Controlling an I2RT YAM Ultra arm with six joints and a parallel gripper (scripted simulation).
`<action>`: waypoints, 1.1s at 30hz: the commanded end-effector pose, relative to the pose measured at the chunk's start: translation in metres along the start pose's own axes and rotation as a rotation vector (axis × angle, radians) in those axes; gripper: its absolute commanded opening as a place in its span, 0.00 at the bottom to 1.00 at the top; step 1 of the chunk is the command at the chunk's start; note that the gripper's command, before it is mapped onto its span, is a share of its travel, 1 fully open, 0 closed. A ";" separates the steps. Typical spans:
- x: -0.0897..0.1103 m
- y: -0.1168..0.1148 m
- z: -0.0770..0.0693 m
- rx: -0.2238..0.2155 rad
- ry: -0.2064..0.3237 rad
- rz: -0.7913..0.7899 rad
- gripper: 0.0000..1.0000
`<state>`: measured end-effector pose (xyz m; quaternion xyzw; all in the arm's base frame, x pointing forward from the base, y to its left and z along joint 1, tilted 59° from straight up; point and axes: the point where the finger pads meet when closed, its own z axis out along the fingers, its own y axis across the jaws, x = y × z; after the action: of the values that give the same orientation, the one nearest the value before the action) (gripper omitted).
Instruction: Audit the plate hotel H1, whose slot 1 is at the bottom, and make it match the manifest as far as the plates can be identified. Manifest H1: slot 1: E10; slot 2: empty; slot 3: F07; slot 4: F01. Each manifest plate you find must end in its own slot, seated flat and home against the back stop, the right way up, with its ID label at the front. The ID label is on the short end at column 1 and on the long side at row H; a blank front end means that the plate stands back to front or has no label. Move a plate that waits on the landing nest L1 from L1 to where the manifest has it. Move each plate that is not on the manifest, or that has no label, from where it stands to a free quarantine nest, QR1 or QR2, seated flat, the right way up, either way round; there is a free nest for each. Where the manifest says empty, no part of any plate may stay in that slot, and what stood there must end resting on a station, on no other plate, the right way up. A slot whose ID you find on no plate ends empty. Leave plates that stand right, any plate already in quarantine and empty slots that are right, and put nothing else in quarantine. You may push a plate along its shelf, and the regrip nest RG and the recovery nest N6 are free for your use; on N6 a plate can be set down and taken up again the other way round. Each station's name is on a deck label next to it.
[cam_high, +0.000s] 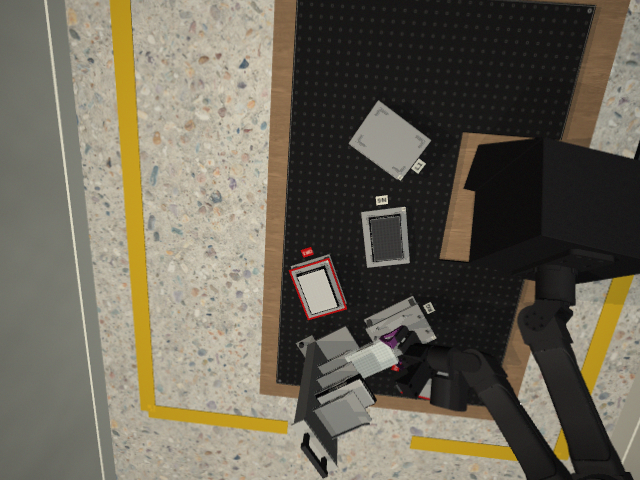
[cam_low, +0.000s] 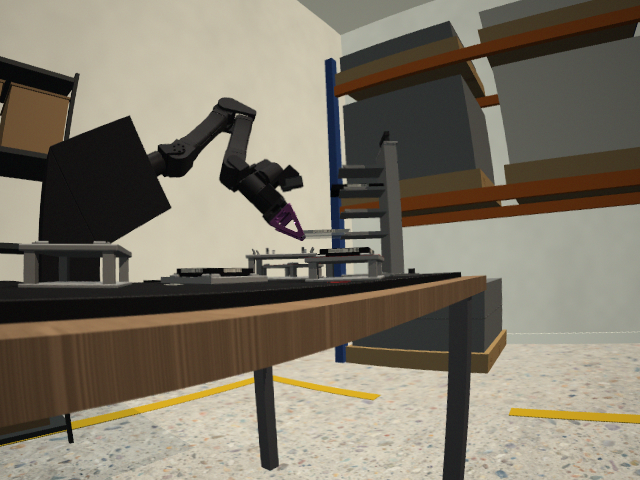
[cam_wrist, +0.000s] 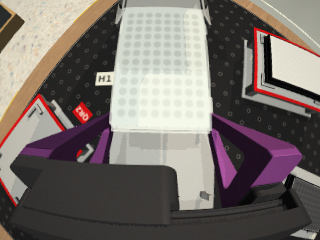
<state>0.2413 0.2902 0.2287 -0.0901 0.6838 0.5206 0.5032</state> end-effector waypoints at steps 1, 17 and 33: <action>-0.003 -0.001 -0.004 0.006 -0.023 -0.002 0.86; 0.010 -0.001 -0.017 0.006 -0.023 -0.001 0.86; 0.024 -0.001 -0.030 0.006 -0.022 -0.001 0.86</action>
<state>0.2106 0.2803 0.2034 -0.0937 0.6872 0.5201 0.4986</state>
